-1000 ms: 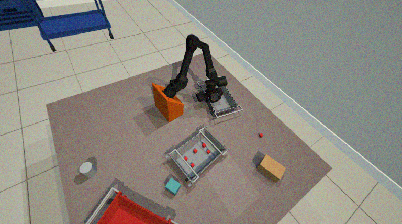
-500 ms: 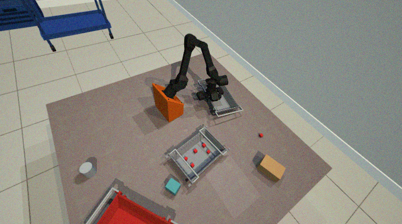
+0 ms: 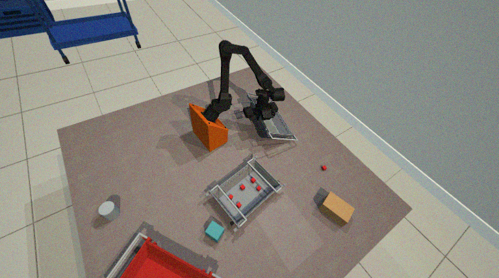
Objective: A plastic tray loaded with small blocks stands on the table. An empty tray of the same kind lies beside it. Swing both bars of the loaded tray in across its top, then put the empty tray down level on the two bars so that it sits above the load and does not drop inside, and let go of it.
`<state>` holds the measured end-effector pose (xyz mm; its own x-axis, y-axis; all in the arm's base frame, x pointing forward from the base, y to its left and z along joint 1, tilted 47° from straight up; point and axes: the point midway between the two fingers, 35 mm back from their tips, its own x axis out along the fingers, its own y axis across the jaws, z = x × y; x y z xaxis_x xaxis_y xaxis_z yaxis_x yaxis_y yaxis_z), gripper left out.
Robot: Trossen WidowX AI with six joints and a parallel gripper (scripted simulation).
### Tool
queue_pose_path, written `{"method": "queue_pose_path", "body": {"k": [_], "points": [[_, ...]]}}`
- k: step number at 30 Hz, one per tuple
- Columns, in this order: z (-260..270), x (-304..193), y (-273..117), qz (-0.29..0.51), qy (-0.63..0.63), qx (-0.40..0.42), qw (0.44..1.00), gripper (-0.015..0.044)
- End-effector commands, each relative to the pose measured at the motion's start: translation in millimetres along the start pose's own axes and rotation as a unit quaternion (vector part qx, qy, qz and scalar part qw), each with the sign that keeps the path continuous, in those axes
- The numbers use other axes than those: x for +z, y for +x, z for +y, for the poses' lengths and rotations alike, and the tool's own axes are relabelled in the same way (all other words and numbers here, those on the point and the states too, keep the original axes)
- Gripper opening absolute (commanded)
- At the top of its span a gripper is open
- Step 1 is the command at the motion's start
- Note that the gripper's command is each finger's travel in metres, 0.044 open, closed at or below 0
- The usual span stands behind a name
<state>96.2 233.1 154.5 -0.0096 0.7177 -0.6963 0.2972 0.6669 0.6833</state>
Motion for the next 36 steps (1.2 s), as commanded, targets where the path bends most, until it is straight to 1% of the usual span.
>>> {"method": "queue_pose_path", "body": {"k": [1,8,12,31,36], "points": [[7,-3,-11,0.000,-0.009,0.018,1.000,0.0000],[7,-3,-11,0.000,-0.009,0.018,1.000,0.0000],[11,-1,-17,-0.001,-0.010,0.017,1.000,0.0000],[40,-1,-104,-0.002,-0.011,0.016,1.000,0.0000],[41,-2,-107,-0.002,-0.011,0.017,1.000,0.0000]]}}
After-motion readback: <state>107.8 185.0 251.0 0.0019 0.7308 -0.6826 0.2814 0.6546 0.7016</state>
